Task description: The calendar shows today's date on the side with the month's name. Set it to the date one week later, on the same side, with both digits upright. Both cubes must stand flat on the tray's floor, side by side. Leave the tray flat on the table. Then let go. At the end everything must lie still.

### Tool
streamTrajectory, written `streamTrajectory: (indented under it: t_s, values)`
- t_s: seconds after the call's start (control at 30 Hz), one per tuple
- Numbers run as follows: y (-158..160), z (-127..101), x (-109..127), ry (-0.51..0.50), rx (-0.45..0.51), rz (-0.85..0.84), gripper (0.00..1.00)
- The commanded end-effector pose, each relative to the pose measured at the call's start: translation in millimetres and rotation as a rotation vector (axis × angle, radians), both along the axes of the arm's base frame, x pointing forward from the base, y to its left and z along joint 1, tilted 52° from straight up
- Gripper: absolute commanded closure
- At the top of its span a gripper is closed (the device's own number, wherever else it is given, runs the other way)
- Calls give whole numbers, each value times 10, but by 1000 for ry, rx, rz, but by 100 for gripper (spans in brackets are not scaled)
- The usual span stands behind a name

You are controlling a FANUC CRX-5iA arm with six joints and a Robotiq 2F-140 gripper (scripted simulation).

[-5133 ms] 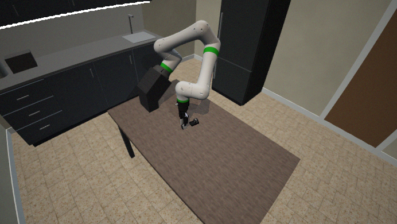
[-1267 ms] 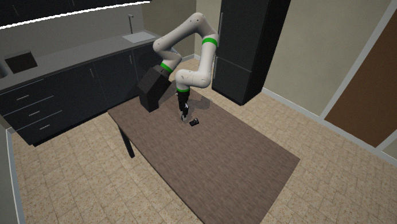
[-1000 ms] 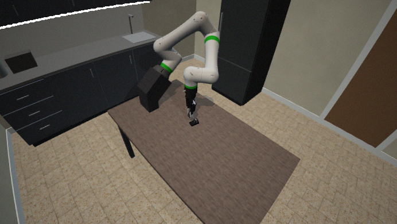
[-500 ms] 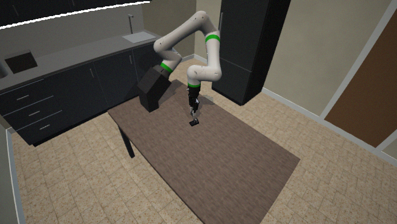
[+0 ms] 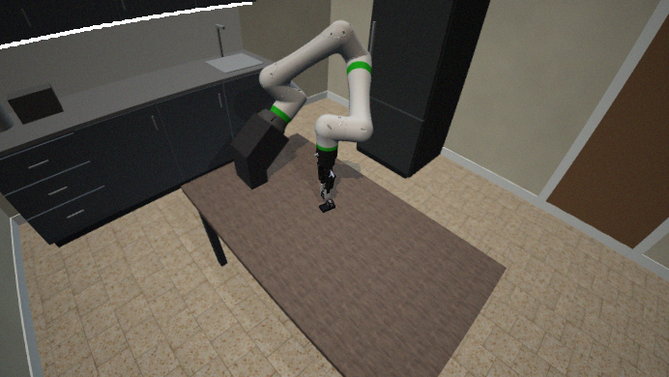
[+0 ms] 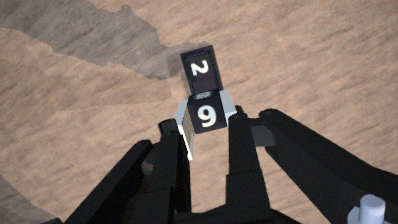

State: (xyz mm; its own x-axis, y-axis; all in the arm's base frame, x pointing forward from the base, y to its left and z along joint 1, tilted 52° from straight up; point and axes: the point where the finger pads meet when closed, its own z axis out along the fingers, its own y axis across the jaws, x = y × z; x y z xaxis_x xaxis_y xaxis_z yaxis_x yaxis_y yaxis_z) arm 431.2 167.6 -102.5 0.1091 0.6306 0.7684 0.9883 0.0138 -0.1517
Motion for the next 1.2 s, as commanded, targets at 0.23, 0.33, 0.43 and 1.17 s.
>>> streamTrajectory:
  t_s: [0.23,0.33,0.43,1.17]
  values:
    - [249,-202,-30,0,0,0,84]
    - [267,-216,-33,0,0,0,84]
    - [309,-250,-38,0,0,0,84]
    - [336,-272,-42,0,0,0,84]
